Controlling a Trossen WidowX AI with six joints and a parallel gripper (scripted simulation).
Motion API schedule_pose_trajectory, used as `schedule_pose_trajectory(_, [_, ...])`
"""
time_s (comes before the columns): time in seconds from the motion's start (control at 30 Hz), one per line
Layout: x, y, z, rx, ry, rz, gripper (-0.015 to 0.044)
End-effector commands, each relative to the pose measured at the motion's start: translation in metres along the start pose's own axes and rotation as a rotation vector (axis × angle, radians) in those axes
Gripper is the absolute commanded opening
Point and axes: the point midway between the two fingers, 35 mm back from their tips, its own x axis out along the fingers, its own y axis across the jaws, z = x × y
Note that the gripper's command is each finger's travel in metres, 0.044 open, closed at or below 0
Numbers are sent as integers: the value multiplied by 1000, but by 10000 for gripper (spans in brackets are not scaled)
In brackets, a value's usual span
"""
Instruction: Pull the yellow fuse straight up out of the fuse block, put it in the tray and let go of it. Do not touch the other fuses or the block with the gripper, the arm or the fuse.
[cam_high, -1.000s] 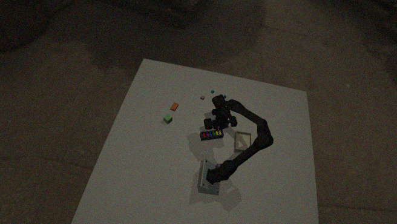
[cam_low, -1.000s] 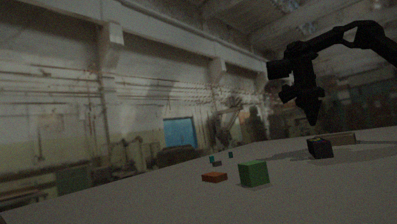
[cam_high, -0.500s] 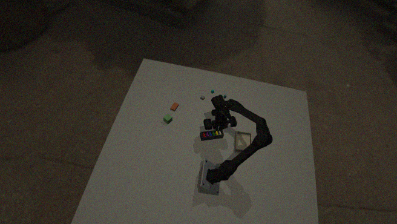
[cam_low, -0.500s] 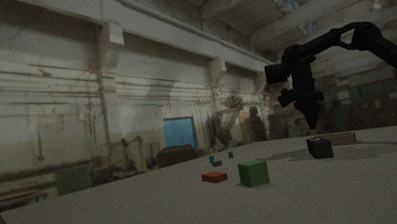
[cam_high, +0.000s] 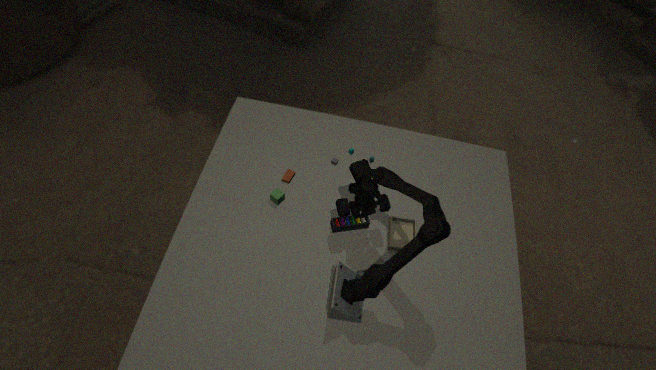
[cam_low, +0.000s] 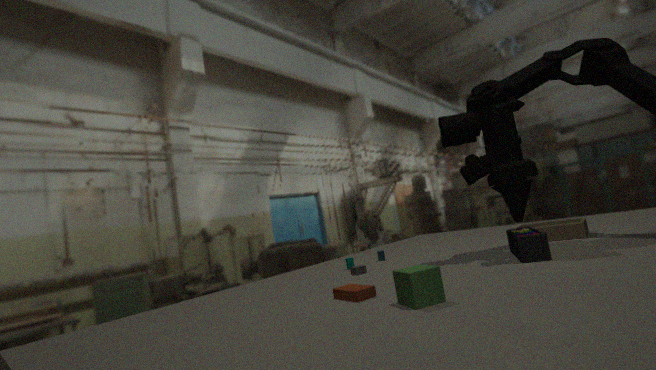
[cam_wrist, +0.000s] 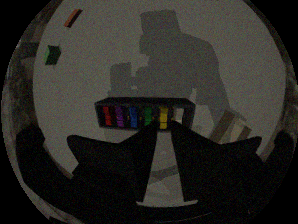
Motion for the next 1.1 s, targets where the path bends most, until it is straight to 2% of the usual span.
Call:
schedule_pose_trajectory(0.0, [6,0,-1,-8,6,-7,74])
schedule_pose_trajectory(1.07, [22,-1,-1,-8,7,-8,74])
